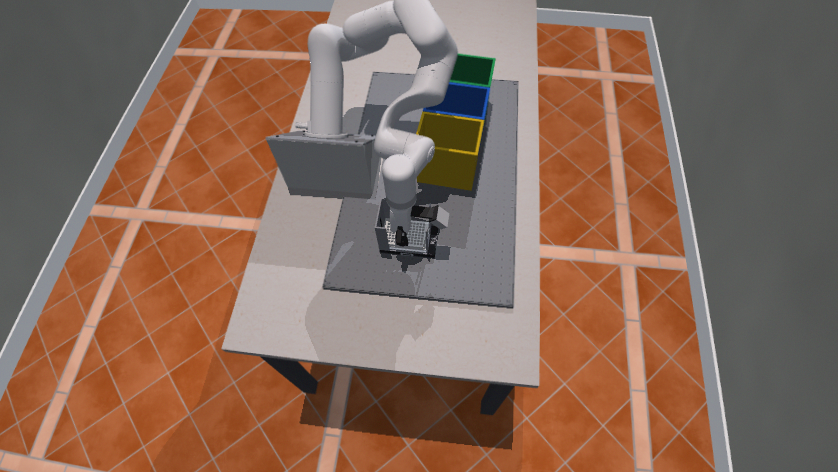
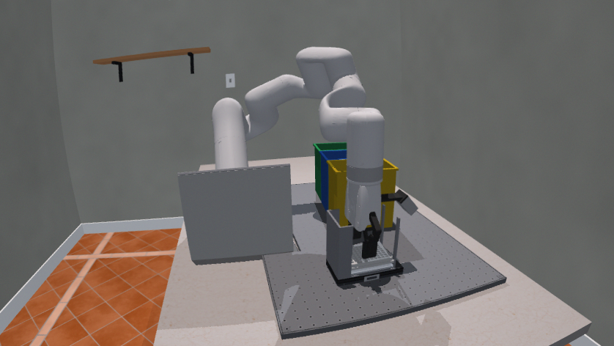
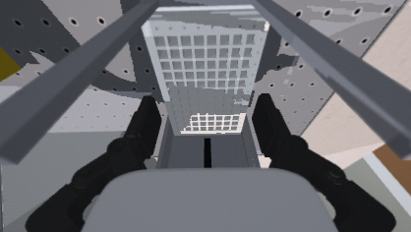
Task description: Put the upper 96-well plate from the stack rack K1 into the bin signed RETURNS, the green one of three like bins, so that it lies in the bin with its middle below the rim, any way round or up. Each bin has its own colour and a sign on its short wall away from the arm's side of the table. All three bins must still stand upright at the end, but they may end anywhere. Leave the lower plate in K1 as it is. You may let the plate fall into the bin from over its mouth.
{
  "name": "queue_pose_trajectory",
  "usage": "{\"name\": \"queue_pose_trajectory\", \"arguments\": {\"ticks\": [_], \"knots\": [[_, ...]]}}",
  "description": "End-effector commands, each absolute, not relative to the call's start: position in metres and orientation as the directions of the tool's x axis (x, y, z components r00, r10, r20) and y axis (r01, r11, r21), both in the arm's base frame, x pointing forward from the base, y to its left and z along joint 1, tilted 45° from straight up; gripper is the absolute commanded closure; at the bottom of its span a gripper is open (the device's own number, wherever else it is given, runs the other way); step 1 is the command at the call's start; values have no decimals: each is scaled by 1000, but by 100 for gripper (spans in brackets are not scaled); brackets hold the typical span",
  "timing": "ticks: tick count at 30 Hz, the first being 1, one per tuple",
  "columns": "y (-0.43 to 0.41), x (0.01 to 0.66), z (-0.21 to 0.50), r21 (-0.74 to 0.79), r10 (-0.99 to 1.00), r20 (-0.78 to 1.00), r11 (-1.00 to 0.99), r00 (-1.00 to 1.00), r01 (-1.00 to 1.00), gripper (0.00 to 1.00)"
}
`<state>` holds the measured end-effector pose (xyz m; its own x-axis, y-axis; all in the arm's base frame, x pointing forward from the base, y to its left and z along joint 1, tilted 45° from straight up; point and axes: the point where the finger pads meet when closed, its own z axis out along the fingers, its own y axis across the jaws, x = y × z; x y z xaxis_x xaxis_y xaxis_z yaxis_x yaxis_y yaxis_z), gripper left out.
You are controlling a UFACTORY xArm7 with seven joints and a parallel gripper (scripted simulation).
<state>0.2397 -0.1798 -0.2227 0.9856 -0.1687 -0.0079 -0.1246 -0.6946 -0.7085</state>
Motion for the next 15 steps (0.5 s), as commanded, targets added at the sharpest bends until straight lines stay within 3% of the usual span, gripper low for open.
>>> {"name": "queue_pose_trajectory", "arguments": {"ticks": [1, 15], "knots": [[-183, 240, -222, -705, -171, -6, -698, 985, -125, 0], [-179, 240, -226, -705, -171, -6, -698, 985, -125, 0]]}}
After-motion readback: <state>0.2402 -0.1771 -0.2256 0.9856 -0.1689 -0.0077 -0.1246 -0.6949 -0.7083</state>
